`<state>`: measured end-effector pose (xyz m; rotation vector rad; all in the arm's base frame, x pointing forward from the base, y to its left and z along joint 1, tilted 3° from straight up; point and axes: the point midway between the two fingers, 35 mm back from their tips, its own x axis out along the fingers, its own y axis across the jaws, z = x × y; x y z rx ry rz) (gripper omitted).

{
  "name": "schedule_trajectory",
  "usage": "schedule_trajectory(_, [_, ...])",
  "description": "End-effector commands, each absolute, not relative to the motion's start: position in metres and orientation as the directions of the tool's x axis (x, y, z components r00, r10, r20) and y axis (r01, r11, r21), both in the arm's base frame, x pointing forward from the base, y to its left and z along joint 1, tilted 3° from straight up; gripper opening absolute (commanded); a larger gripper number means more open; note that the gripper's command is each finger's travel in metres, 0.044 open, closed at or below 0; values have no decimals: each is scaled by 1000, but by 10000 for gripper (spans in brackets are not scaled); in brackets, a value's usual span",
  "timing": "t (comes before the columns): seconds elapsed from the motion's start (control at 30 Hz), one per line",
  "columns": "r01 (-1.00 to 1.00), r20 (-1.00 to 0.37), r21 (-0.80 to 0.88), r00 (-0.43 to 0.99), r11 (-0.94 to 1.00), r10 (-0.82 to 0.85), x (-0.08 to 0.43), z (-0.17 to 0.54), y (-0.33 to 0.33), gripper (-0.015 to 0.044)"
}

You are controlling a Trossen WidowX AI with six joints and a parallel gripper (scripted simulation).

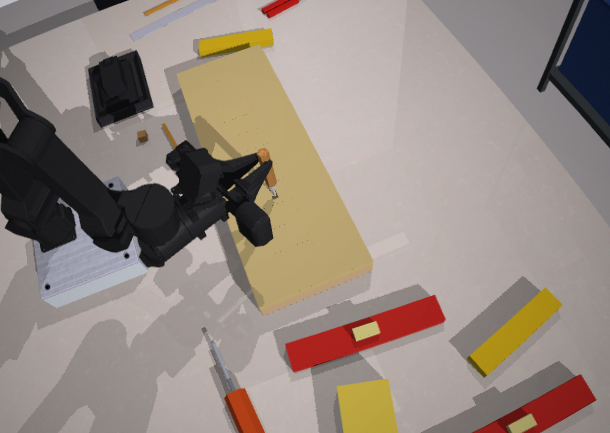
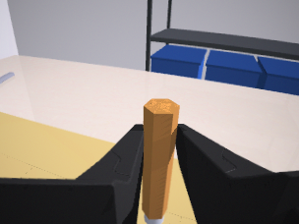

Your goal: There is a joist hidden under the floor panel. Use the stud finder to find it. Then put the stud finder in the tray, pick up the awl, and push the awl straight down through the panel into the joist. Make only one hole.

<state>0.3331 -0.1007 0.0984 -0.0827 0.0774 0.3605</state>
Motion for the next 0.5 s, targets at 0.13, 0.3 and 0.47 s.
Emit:
schedule_trajectory(0.13, [-355, -90, -67, 933, 932, 349, 333, 98, -101, 0])
schedule_trajectory(0.3, [-355, -90, -67, 933, 932, 349, 333, 98, -101, 0])
schedule_trajectory(0.47, [-355, -90, -67, 933, 932, 349, 333, 98, -101, 0])
